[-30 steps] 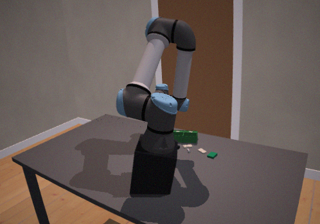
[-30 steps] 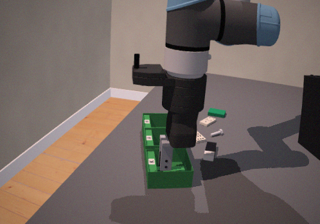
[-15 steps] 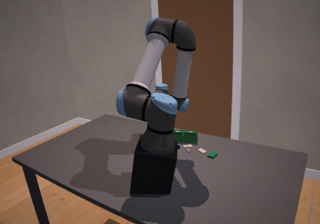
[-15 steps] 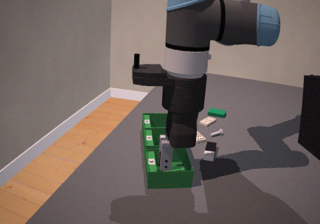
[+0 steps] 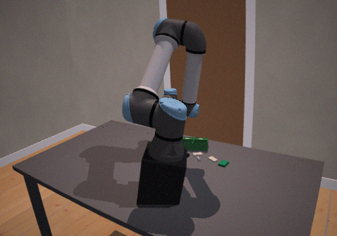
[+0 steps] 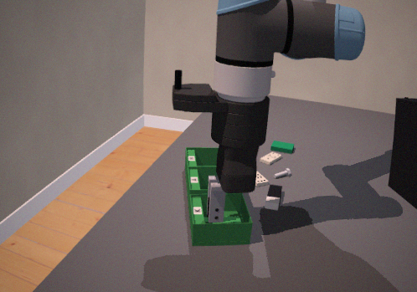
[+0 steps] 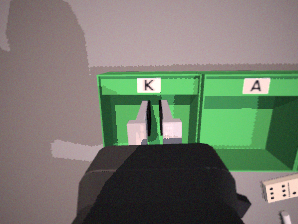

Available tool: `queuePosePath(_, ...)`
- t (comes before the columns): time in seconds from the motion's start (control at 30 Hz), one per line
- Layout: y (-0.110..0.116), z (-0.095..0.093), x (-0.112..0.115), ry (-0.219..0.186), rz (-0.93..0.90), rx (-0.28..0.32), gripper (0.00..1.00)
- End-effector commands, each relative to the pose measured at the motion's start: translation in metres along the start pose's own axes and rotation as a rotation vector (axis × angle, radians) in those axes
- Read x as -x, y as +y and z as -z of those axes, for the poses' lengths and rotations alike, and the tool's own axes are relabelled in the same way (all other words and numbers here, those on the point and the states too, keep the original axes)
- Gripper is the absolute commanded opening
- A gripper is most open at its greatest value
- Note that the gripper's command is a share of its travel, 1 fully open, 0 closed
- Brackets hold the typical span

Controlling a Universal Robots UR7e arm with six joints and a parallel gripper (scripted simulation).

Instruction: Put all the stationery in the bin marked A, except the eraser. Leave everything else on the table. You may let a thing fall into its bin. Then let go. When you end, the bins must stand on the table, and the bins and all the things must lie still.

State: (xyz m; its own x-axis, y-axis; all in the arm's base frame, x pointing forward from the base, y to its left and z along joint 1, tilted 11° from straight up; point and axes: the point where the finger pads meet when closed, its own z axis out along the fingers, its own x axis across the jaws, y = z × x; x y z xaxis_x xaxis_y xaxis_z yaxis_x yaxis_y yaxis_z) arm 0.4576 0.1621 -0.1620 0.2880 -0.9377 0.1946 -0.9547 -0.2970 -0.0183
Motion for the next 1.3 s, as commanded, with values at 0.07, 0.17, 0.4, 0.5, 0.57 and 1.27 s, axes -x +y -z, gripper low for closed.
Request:
queuePosePath(0.07,0.000,0.010,0.001,0.000,0.002,-0.002,0.31)
queuePosePath(0.17,0.000,0.011,0.001,0.000,0.002,-0.001,0.31)
queuePosePath(0.4,0.000,0.020,0.001,0.000,0.002,-0.001,0.31)
queuePosePath(0.5,0.000,0.024,0.001,0.000,0.002,-0.001,0.31)
queuePosePath(0.57,0.000,0.027,0.001,0.000,0.002,-0.001,0.31)
queuePosePath(1.27,-0.001,0.060,0.000,0.000,0.000,-0.004,0.31)
